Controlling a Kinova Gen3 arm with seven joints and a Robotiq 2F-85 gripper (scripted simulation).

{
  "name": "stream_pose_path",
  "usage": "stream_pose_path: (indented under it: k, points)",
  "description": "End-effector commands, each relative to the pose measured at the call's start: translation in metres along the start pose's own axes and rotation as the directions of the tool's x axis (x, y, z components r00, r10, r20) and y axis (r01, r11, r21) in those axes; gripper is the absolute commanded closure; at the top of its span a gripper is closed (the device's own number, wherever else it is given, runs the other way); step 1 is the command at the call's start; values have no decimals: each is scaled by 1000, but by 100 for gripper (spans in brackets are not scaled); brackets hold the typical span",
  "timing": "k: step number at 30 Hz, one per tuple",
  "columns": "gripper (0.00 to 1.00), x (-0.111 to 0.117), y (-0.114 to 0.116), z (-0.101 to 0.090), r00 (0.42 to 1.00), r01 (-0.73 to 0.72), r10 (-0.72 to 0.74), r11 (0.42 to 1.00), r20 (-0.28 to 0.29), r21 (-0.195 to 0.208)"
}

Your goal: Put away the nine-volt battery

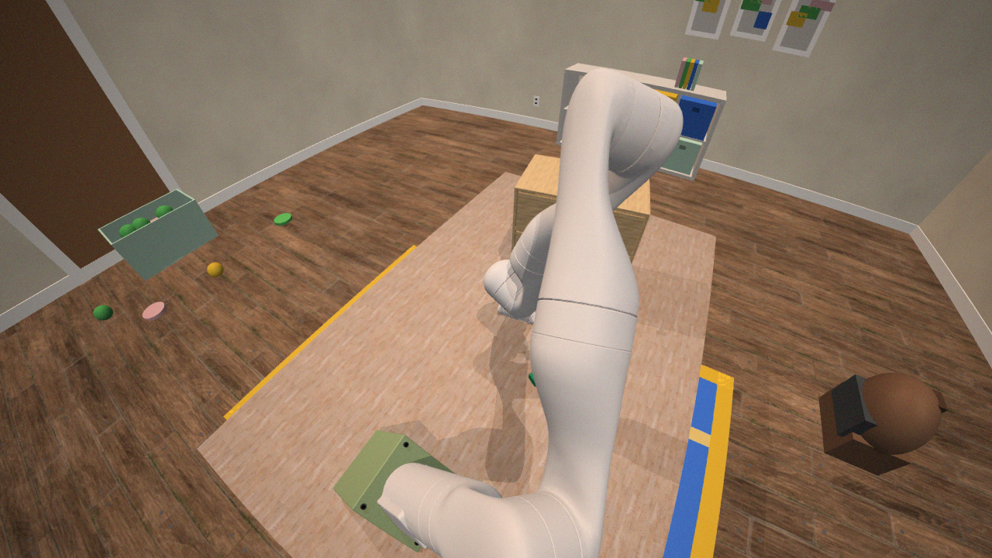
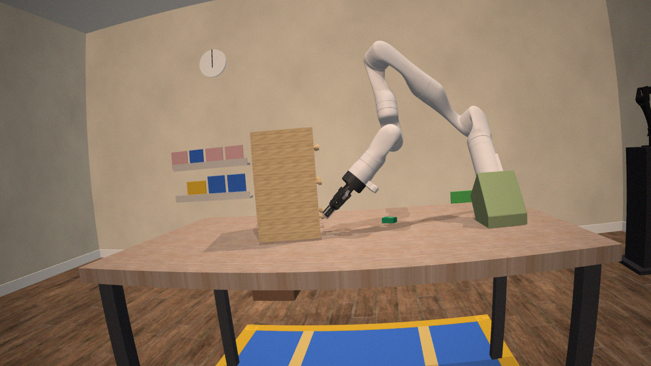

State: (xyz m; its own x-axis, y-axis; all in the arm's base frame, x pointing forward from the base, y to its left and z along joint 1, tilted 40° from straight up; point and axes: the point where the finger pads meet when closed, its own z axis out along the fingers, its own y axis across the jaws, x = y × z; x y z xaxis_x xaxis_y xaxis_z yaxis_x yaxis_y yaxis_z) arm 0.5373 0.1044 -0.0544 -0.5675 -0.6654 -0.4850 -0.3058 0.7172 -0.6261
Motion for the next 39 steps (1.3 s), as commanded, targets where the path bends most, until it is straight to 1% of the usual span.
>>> stream_pose_path:
  k: [1, 6, 32, 33, 39]
  points:
    - [67, -4, -2, 4, 1000, 8, -8, 1000, -1, 2]
    - [67, -7, -2, 7, 1000, 8, -8, 1000, -1, 2]
    - [67, -6, -2, 7, 1000, 9, -9, 1000, -2, 2]
    - [87, -6, -2, 7, 1000, 9, -9, 1000, -2, 2]
    - [87, -6, -2, 7, 1000, 9, -9, 1000, -2, 2]
